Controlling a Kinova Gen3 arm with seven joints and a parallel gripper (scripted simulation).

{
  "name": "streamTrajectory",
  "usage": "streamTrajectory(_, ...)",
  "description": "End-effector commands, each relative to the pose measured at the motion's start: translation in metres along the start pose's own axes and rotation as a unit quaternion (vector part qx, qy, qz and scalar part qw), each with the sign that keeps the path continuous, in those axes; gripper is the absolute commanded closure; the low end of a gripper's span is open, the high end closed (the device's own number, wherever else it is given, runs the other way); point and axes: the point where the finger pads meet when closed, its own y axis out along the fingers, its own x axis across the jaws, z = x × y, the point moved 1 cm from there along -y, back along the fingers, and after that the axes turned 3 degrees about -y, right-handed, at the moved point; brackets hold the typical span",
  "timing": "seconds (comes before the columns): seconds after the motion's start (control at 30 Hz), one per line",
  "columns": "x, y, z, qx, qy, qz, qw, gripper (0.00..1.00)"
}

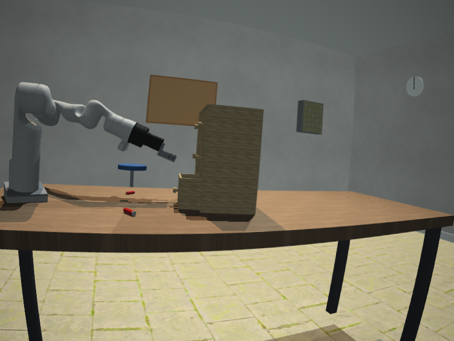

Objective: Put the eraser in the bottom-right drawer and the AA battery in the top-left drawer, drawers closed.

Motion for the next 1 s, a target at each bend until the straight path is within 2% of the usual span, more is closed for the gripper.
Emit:
streamTrajectory(0.0, 0.008, -0.004, -0.001, -0.001, 0.0, -0.007, 1.0, 0.25)
streamTrajectory(0.97, 0.039, -0.021, 0.003, -0.001, 0.0, -0.007, 1.0, 0.25)
